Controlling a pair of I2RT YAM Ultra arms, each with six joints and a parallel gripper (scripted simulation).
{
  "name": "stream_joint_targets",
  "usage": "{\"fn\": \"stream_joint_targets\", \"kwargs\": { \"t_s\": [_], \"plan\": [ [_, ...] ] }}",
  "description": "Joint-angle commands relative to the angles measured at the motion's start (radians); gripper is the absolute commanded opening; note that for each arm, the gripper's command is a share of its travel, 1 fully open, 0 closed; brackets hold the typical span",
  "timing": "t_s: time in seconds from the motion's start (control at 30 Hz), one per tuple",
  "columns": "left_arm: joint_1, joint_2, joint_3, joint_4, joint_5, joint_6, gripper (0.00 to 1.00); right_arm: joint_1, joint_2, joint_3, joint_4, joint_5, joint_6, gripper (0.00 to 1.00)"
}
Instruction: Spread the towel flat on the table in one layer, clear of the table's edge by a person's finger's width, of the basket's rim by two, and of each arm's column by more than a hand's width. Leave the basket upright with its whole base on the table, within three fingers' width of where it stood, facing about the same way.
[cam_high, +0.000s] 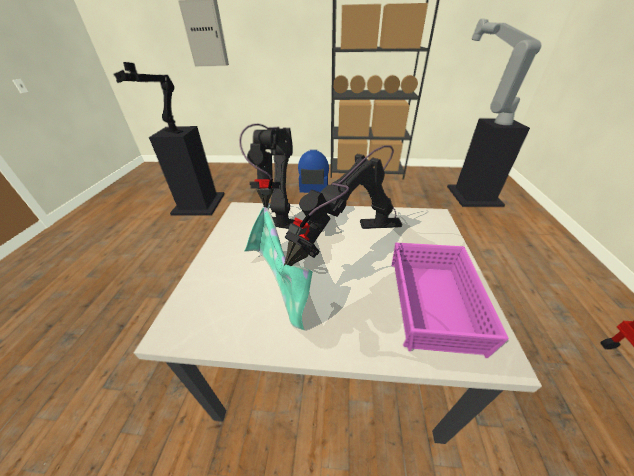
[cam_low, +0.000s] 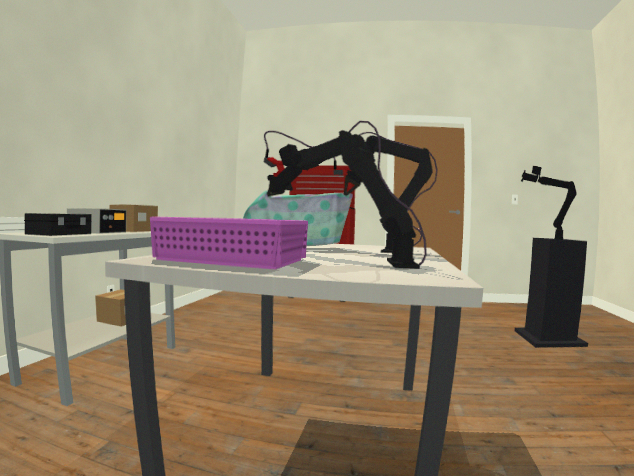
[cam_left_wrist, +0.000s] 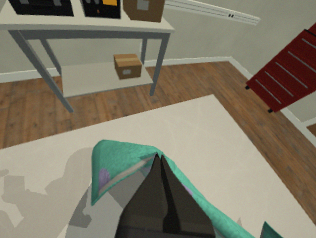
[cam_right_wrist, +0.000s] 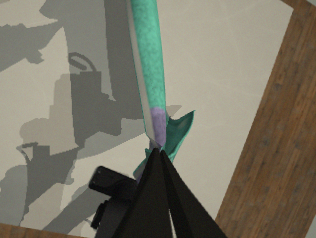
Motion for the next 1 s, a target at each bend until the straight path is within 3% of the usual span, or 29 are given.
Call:
{"fn": "stream_joint_targets", "kwargs": {
  "t_s": [0.0, 0.1, 0.13, 0.37, 0.67, 0.7, 0.77, 0.8, 0.93, 0.97],
  "plan": [
    [0.02, -0.044, 0.006, 0.057, -0.047, 0.013, 0.0, 0.004, -0.033, -0.031, 0.009, 0.033, 0.002, 0.0],
    [0.02, -0.041, 0.004, 0.062, -0.047, 0.013, 0.0, 0.003, -0.045, -0.065, 0.038, 0.034, 0.002, 0.0],
    [0.026, -0.047, -0.058, 0.047, -0.047, 0.014, 0.0, 0.04, -0.049, -0.093, 0.026, 0.03, -0.005, 0.0],
    [0.035, -0.056, -0.059, -0.027, -0.046, 0.014, 0.0, 0.089, -0.054, -0.129, 0.014, 0.032, -0.002, 0.0],
    [0.071, -0.057, -0.024, -0.253, -0.046, 0.013, 0.0, 0.285, -0.079, -0.279, 0.061, 0.031, -0.005, 0.0],
    [0.086, -0.018, -0.023, -0.326, -0.044, 0.012, 0.0, 0.351, -0.092, -0.338, 0.114, 0.022, -0.019, 0.0],
    [0.087, -0.021, -0.015, -0.336, -0.045, 0.013, 0.0, 0.368, -0.091, -0.342, 0.122, 0.03, -0.003, 0.0],
    [0.101, -0.046, -0.037, -0.378, -0.045, 0.012, 0.0, 0.436, -0.104, -0.403, 0.158, 0.022, -0.017, 0.0],
    [0.102, -0.046, -0.036, -0.382, -0.045, 0.013, 0.0, 0.453, -0.103, -0.407, 0.167, 0.027, -0.004, 0.0],
    [0.118, -0.064, -0.143, -0.351, -0.046, 0.012, 0.0, 0.532, -0.116, -0.473, 0.218, 0.025, -0.008, 0.0]
  ]
}}
